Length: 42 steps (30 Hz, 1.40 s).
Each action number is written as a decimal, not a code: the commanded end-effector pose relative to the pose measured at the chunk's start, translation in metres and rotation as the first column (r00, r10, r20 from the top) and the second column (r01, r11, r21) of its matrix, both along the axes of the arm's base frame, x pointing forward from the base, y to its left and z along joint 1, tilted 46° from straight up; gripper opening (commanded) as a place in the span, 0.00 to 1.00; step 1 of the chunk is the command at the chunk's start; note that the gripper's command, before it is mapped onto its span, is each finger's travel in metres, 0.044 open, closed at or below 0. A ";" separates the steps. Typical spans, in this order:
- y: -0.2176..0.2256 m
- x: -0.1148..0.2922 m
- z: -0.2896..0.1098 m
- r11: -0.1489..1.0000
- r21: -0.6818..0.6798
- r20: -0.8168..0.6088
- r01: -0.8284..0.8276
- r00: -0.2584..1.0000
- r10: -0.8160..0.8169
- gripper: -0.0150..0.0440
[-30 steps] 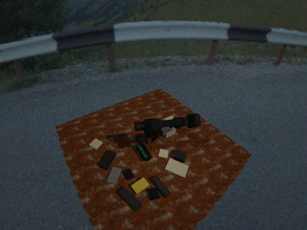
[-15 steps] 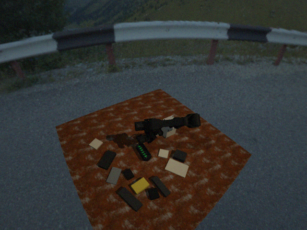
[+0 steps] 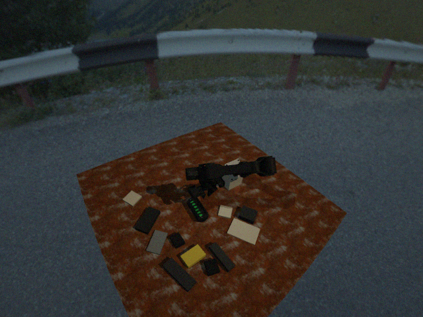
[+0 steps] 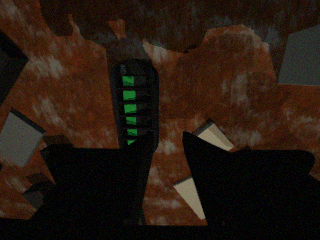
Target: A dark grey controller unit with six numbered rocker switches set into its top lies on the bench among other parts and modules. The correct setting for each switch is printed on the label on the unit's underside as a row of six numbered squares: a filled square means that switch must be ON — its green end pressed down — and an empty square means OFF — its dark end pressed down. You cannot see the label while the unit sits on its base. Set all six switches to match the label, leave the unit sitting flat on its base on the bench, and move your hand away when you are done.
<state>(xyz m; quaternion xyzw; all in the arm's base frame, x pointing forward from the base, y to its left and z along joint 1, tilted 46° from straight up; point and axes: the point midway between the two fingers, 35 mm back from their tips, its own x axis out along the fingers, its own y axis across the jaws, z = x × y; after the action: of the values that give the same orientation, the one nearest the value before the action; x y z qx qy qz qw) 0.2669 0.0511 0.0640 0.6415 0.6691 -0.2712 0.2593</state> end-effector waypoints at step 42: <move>0.011 0.104 -0.076 0.977 0.019 -0.193 -0.211 0.958 0.211 0.25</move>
<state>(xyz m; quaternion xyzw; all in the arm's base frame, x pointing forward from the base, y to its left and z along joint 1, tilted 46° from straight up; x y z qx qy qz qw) 0.3705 0.0587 -0.0072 0.5393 0.7542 -0.3019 0.2217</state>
